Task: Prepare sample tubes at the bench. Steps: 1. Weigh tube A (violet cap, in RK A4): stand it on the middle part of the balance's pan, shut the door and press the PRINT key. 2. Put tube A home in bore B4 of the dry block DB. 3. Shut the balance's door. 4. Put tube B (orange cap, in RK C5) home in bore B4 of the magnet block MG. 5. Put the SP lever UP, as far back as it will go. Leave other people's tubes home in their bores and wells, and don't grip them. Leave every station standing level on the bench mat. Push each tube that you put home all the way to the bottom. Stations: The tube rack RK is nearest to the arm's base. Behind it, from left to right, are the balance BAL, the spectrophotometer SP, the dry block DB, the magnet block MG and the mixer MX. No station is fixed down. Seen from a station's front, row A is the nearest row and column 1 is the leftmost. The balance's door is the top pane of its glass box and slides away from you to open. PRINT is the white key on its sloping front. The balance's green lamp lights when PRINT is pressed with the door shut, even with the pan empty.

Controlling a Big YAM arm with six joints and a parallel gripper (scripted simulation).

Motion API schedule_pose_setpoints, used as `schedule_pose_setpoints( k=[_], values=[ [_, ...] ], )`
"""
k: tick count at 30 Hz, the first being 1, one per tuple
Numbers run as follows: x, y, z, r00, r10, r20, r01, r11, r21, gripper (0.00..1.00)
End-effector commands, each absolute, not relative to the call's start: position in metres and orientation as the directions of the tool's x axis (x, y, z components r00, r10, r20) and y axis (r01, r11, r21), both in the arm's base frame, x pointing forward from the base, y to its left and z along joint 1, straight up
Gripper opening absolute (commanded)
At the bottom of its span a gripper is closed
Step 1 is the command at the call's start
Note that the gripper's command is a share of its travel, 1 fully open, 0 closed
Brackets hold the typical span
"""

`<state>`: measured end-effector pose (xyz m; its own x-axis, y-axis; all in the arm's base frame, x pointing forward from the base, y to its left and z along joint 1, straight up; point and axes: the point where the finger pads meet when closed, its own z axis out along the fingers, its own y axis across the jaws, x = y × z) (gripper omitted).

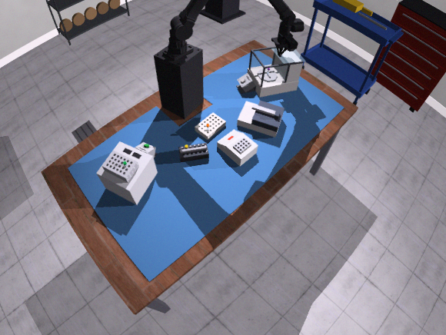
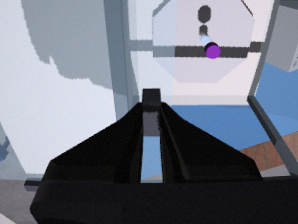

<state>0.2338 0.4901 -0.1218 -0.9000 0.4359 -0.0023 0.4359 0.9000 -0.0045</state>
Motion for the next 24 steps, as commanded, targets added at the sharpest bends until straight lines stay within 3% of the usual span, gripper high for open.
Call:
schedule_pose_setpoints(
  k=[1,24],
  values=[
    [0.243,0.511,-0.12,-0.9,0.435,0.002,0.435,0.9,0.018,0.06],
    [0.249,0.522,-0.12,-0.901,0.435,0.002,0.434,0.9,0.04,0.06]
  ],
)
